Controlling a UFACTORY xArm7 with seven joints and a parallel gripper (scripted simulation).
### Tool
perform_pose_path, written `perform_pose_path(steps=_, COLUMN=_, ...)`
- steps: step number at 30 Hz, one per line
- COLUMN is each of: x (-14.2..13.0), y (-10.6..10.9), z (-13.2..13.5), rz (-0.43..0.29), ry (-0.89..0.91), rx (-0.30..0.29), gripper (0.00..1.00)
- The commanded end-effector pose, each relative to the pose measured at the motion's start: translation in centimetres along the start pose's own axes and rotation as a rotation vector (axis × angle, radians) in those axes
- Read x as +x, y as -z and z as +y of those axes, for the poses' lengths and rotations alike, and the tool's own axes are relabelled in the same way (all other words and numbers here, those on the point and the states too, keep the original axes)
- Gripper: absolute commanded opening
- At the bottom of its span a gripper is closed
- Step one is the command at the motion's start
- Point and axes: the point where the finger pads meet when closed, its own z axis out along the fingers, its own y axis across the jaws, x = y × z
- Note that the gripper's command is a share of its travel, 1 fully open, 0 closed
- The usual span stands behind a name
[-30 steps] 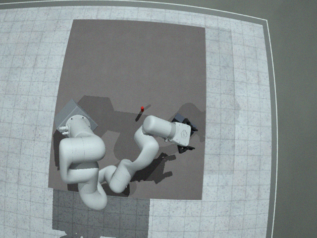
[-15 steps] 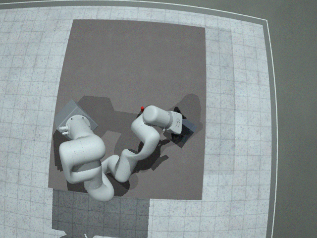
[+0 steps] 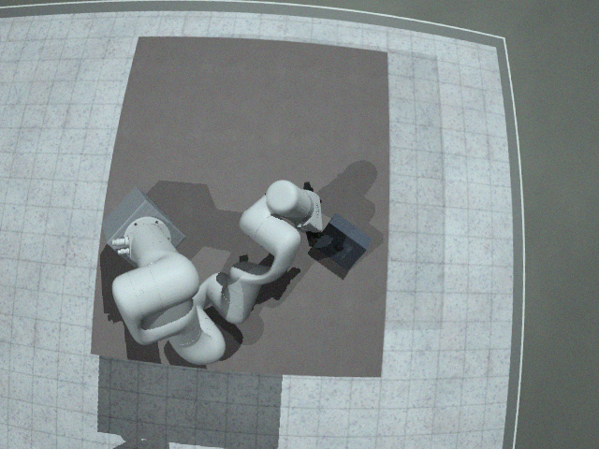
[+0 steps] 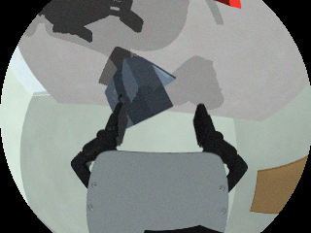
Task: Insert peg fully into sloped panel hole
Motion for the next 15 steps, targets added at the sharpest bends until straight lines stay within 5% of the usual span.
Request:
perform_pose_path(steps=1, x=2.6, y=0.7, z=1.8, rz=0.092, ry=0.05, rx=-0.022, gripper=1.0)
perform_pose_path(steps=15, x=10.8, y=4.5, z=5.8, rz=0.35, ry=0.283, rx=-0.082, gripper=1.0)
